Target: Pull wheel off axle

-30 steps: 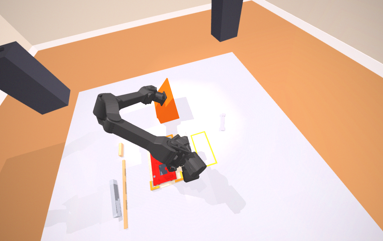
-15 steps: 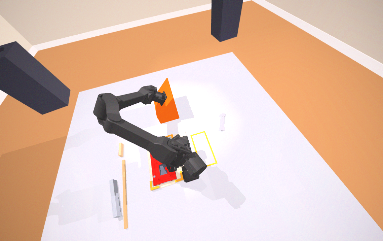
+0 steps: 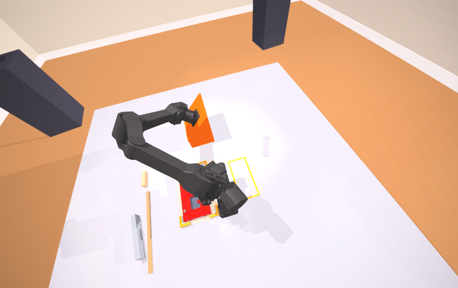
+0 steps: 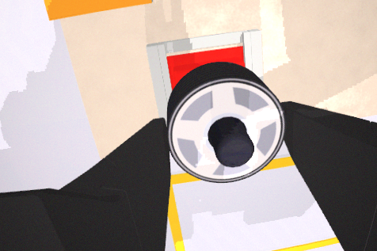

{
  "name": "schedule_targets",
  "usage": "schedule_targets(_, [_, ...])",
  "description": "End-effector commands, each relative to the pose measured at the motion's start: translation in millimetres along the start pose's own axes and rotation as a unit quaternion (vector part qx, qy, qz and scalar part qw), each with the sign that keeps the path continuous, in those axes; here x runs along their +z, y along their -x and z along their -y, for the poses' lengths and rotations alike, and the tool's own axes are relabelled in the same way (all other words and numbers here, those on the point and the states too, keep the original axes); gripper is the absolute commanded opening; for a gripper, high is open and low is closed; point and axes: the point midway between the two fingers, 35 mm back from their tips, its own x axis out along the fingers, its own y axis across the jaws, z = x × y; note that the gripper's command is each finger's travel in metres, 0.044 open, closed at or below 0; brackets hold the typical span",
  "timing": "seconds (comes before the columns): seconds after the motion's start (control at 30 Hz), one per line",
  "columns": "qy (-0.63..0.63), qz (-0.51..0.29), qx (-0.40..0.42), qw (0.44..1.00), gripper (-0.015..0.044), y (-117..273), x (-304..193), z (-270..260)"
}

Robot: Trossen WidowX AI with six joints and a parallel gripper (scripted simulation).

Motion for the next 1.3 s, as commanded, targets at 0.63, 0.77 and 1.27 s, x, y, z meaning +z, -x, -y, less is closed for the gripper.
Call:
schedule_targets(0.63, [0.006,0.000,0.004,1.000,0.0000,15.0,-2.1,1.2])
schedule_targets(0.77, [0.006,0.000,0.004,1.000,0.0000,16.3,-2.1,1.2])
schedule_targets(1.27, [0.006,0.000,0.004,1.000,0.0000,21.3,-2.2,1.3])
